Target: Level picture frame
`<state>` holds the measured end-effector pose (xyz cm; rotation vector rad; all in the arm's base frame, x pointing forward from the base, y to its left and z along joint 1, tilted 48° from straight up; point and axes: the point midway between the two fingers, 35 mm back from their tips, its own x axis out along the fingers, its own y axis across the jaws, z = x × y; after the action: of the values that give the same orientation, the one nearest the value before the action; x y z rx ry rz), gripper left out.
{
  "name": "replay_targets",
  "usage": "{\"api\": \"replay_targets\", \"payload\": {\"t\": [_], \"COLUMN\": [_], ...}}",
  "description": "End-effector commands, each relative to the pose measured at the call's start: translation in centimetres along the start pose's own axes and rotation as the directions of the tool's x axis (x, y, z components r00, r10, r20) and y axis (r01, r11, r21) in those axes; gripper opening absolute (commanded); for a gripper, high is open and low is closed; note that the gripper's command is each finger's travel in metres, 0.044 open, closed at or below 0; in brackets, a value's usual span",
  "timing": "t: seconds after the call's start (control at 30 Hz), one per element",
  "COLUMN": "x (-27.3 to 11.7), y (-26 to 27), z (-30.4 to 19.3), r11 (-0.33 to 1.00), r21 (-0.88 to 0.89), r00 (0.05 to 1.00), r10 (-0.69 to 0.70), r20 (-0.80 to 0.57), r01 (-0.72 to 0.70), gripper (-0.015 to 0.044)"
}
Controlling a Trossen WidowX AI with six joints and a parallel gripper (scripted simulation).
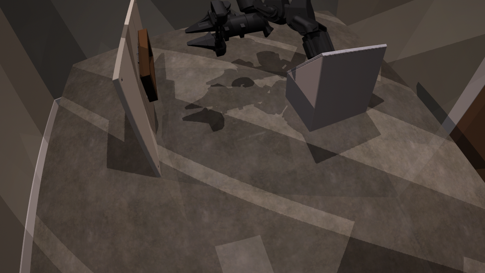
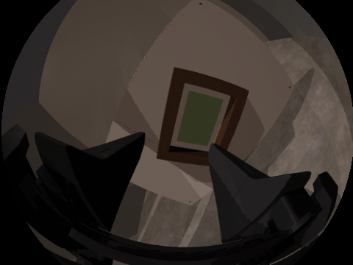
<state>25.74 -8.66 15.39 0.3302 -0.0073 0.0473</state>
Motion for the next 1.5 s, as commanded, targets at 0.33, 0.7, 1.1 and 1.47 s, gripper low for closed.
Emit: {"api": "replay_targets", "payload": {"t": [0.33,0.7,1.1,1.47], "x": [-5.5,-8.4,-8.4,-8.4], "y": [2.0,4.3,4.3,4.3], "z": [0.7,-0.8,-0.8,-0.8], "r11": [0.998,0.995,0.999,0.999], "r21": [-0.053,-0.081,-0.003,-0.003], "r00": [0.999,0.997,0.997,0.997], "r10": [0.026,0.052,0.052,0.052], "r20": [-0.045,-0.054,-0.054,-0.054], "r01": [-0.028,-0.056,-0.052,-0.052], "gripper": [0.026,0.026,0.026,0.026]}}
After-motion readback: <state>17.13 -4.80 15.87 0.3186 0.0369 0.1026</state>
